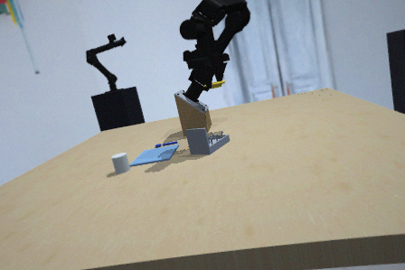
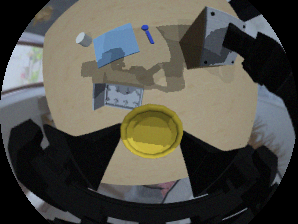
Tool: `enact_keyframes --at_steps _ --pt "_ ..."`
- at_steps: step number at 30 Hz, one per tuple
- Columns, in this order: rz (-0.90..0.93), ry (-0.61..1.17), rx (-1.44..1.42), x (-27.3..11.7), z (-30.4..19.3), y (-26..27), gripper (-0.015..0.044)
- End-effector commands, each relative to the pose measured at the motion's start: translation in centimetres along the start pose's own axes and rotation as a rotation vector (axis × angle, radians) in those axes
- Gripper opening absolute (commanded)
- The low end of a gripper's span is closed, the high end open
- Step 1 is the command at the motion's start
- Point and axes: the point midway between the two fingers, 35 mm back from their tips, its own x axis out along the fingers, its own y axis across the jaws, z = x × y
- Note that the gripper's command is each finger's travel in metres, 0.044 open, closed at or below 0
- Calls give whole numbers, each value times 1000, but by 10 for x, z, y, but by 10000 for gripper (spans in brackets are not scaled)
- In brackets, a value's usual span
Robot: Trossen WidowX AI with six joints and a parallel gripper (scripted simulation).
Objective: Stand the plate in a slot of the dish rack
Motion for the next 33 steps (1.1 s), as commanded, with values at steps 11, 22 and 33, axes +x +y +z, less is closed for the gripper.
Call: enact_keyframes --at_steps 11,22,33 --pt "19 -164 -87 28 17 3 0" --pt "85 -432 -333 64 43 23 0" --pt "195 -665 -563 91 56 44 0"
